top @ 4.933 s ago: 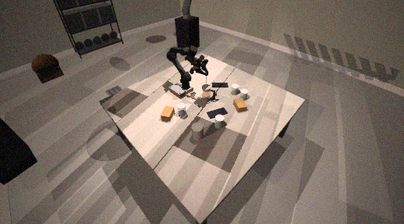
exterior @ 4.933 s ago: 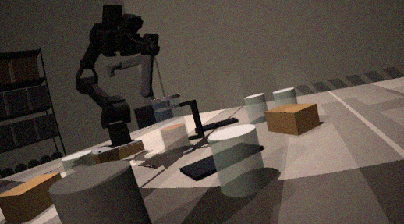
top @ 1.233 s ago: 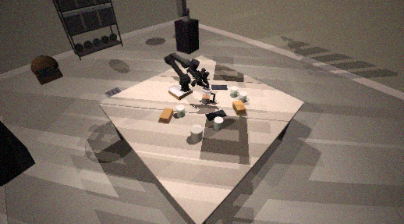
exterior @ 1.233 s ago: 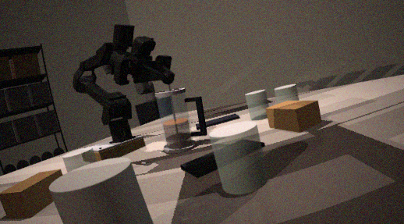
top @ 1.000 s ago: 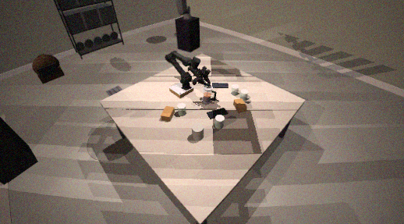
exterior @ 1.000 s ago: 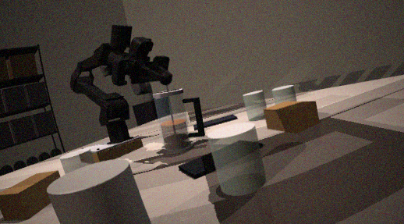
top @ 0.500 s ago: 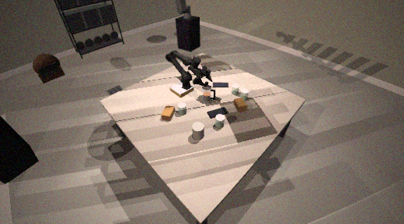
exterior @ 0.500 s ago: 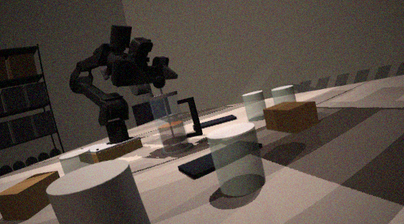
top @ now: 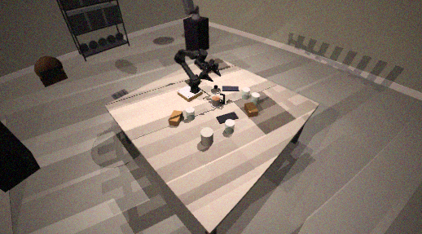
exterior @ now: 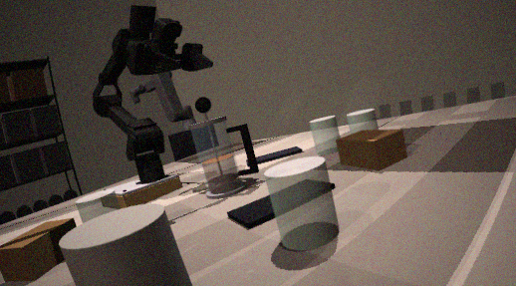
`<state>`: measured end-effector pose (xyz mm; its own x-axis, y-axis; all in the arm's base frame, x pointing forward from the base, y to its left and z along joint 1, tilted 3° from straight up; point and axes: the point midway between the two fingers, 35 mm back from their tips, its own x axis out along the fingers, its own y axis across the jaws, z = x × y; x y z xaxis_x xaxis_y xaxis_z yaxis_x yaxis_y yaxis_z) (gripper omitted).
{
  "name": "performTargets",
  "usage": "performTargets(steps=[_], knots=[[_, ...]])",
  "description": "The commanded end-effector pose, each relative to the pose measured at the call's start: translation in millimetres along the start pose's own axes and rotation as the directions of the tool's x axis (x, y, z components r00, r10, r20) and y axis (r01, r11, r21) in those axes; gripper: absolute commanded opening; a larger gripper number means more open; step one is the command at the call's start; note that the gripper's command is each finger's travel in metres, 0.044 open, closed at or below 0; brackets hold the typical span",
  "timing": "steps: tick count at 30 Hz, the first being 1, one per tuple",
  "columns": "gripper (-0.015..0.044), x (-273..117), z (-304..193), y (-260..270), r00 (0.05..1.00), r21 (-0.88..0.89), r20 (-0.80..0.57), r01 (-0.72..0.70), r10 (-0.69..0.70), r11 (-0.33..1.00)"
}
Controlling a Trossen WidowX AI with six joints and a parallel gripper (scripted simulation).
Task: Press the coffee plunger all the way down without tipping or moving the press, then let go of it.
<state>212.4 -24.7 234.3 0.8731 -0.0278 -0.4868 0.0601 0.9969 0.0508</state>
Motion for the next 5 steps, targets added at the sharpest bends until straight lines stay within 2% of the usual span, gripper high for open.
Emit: performTargets(steps=[1,5], knots=[[0.044,-5.9,2.2,0.5,1.0,-0.002,-0.016,-0.003,0.003,1.0],[0.044,-5.9,2.2,0.5,1.0,-0.002,-0.016,-0.003,0.003,1.0]])
